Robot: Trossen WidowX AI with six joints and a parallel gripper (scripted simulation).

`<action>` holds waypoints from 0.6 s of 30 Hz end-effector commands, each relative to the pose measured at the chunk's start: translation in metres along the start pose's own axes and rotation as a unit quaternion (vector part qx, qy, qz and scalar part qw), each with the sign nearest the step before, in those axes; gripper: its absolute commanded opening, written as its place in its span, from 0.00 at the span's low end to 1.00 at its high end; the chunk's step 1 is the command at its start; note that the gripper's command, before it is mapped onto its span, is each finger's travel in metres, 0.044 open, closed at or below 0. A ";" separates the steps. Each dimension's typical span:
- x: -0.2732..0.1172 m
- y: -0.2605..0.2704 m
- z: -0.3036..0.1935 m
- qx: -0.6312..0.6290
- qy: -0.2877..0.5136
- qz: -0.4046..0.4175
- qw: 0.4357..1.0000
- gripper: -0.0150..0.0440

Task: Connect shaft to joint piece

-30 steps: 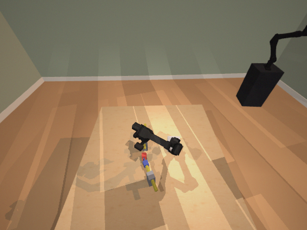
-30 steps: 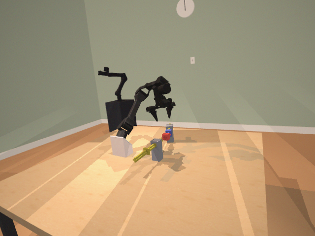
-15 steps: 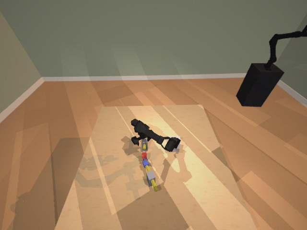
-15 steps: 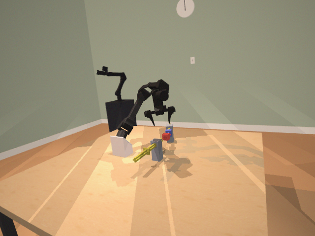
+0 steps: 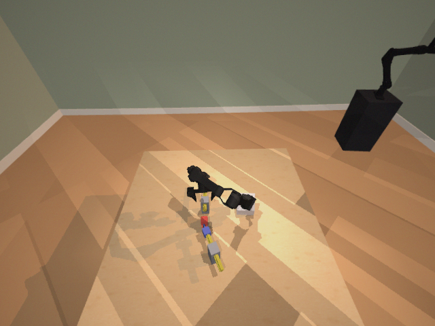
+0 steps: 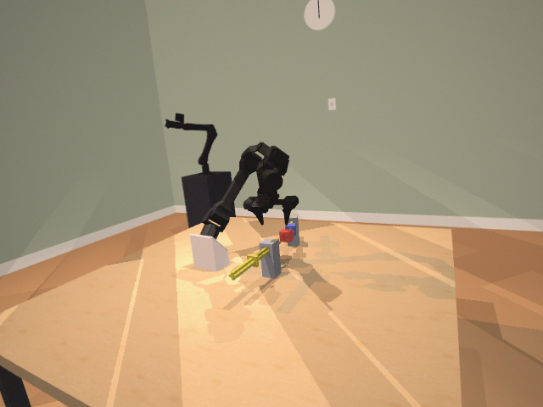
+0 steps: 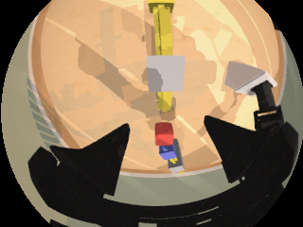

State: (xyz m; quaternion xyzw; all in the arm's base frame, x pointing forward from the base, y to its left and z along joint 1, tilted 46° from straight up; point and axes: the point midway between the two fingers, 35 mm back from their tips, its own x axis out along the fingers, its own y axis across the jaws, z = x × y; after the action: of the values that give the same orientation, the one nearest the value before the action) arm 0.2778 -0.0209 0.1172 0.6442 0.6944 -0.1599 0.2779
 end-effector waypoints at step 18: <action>-0.002 0.002 0.031 -0.058 0.000 -0.001 0.998 1.00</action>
State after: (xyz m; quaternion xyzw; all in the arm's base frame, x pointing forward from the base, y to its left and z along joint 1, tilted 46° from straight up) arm 0.2798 -0.0277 0.1043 0.6409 0.6995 -0.1470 0.2800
